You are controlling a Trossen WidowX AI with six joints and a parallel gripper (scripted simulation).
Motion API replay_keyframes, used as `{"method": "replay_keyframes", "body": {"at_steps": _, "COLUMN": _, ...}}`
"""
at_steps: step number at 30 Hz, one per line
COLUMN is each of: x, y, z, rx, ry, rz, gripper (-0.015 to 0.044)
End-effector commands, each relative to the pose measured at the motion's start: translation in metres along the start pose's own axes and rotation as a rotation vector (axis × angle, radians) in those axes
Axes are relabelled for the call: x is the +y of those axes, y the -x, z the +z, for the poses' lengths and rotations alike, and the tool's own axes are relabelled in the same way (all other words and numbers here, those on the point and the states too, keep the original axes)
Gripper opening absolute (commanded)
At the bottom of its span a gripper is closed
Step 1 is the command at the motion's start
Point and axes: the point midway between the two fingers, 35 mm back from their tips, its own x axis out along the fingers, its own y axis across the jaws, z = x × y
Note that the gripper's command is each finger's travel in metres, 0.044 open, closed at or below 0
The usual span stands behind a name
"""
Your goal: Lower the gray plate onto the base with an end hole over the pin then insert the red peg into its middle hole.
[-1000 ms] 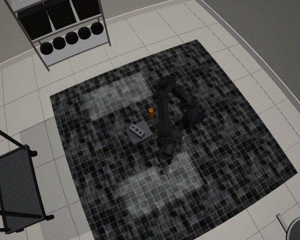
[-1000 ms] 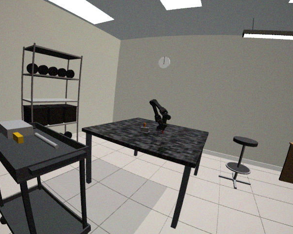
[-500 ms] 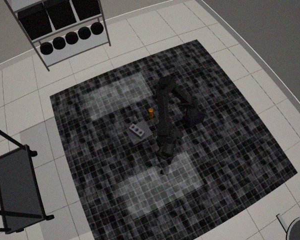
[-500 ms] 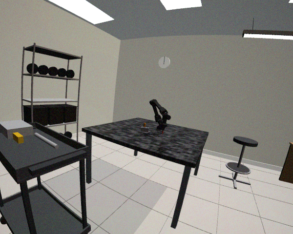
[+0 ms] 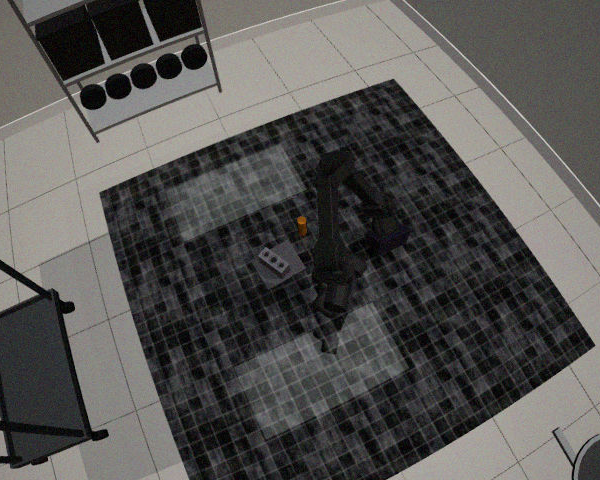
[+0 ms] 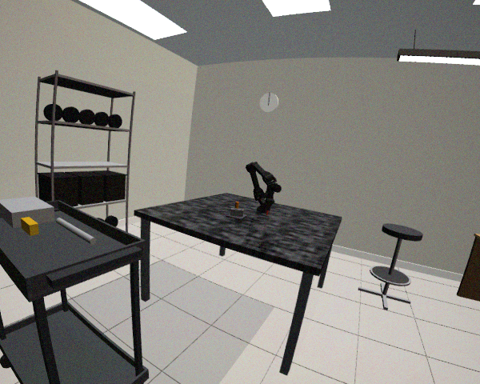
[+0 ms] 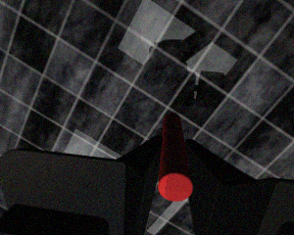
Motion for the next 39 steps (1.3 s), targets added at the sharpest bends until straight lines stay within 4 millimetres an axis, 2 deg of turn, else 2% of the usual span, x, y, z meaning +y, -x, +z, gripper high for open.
{"method": "replay_keyframes", "body": {"at_steps": 1, "x": 0.002, "y": 0.014, "z": 0.000, "rx": 0.007, "ry": -0.007, "rz": 0.007, "gripper": 0.0000}}
{"method": "replay_keyframes", "body": {"at_steps": 11, "x": 0.003, "y": 0.047, "z": 0.000, "rx": 0.008, "ry": -0.007, "rz": 0.007, "gripper": 0.0000}}
{"method": "replay_keyframes", "body": {"at_steps": 12, "x": 0.003, "y": 0.036, "z": 0.000, "rx": 0.002, "ry": -0.001, "rz": 0.002, "gripper": 0.0000}}
{"method": "replay_keyframes", "body": {"at_steps": 17, "x": 0.005, "y": 0.036, "z": 0.007, "rx": 0.006, "ry": -0.004, "rz": 0.004, "gripper": 0.0000}}
{"method": "replay_keyframes", "body": {"at_steps": 39, "x": 0.022, "y": 0.040, "z": 0.061, "rx": 0.025, "ry": -0.016, "rz": 0.017, "gripper": 0.0000}}
